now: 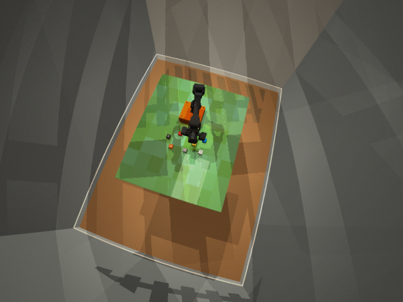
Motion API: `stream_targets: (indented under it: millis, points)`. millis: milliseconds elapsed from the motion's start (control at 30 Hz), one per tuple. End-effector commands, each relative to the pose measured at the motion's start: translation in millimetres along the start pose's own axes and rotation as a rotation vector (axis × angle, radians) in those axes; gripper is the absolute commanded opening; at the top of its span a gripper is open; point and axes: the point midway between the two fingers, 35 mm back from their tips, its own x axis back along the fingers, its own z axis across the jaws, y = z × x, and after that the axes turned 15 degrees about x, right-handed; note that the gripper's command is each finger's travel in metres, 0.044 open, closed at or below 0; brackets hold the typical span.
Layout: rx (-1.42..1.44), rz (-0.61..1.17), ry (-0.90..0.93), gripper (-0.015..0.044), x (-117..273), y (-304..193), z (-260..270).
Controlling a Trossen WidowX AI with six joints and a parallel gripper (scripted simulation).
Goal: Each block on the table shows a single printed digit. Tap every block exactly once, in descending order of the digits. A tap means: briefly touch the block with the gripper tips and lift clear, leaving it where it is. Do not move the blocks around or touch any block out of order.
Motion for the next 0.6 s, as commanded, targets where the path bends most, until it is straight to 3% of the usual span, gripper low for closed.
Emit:
stream_targets:
  millis: [0,100,333,567]
  points:
    - [-0.005,-0.005,0.001,0.04,1,1,0]
    - [-0.005,-0.005,0.002,0.04,1,0,9]
    - [-0.005,-0.003,0.01,0.04,2,-26,94]
    - [-0.005,-0.002,0.011,0.04,2,-30,101]
